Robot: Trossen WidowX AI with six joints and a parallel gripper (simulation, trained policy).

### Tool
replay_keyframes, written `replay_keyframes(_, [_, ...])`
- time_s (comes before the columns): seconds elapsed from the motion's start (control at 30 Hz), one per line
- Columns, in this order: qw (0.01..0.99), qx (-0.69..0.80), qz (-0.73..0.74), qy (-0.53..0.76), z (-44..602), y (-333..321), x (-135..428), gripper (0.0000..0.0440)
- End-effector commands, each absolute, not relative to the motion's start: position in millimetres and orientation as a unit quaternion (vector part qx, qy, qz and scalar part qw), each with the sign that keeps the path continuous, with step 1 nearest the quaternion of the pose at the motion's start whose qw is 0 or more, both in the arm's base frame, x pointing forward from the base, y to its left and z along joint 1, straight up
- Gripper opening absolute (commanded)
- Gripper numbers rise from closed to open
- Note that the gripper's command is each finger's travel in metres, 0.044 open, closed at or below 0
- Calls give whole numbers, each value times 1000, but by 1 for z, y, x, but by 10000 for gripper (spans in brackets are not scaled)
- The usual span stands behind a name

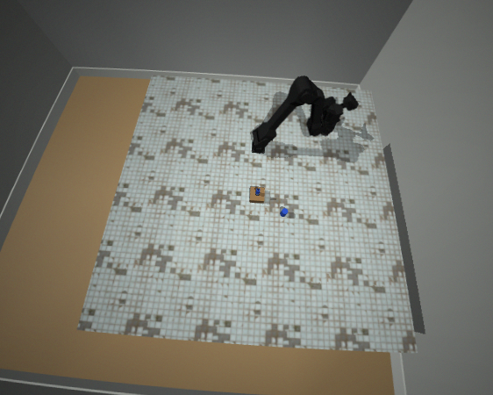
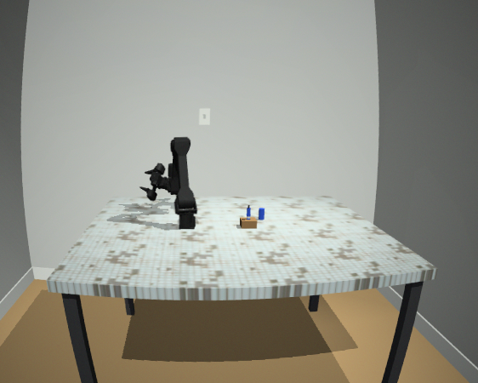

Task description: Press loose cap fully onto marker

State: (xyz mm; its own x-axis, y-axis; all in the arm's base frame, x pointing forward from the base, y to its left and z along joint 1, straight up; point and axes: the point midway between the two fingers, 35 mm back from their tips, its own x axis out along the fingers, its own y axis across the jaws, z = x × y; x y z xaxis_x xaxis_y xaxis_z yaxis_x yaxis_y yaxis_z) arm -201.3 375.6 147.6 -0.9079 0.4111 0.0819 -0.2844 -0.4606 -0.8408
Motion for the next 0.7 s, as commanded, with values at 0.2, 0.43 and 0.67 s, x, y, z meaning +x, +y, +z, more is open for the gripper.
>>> replay_keyframes(0.2, [217, -91, 859, -455, 145, 390, -189, 237])
replay_keyframes(0.43, [227, -117, 866, -429, 143, 403, -174, 250])
replay_keyframes(0.67, [237, -140, 872, -404, 145, 416, -159, 271])
